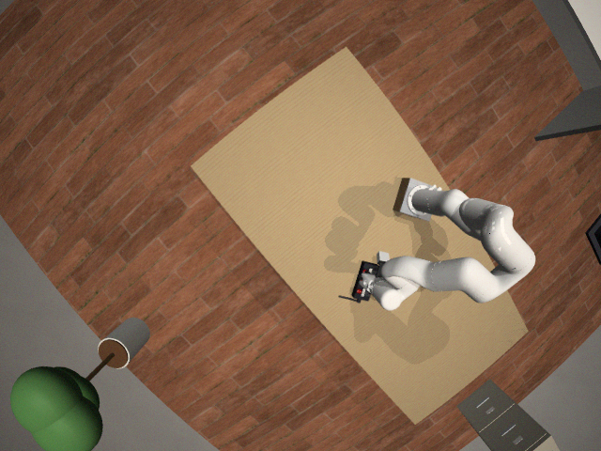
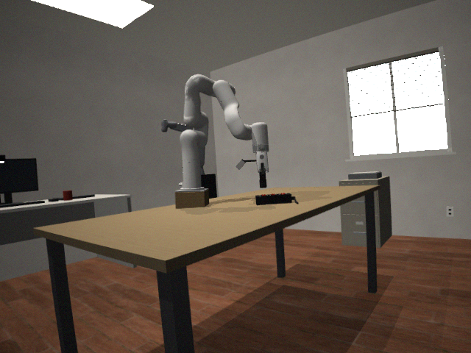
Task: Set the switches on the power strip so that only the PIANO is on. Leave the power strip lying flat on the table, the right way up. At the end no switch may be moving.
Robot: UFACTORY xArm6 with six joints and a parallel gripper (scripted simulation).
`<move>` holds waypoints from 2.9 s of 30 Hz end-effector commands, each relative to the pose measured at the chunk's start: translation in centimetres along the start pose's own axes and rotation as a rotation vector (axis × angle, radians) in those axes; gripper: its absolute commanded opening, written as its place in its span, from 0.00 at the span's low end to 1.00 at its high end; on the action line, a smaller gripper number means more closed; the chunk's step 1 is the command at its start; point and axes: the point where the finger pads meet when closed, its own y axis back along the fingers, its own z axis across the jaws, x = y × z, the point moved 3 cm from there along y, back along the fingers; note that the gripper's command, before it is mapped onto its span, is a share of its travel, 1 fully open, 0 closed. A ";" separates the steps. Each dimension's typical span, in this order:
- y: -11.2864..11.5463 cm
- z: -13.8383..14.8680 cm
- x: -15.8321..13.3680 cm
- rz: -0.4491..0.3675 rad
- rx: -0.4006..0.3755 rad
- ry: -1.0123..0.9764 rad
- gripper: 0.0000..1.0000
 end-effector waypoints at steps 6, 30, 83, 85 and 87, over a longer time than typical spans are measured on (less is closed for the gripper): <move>0.1 -0.1 -0.1 -0.004 0.002 0.000 0.00; 1.6 1.8 -4.6 -0.004 0.002 -0.004 0.00; 0.1 1.8 -4.6 -0.004 0.002 -0.004 0.00; -0.1 1.8 -4.6 -0.004 0.002 -0.004 0.00; -0.4 1.8 -4.6 -0.004 0.002 -0.004 0.00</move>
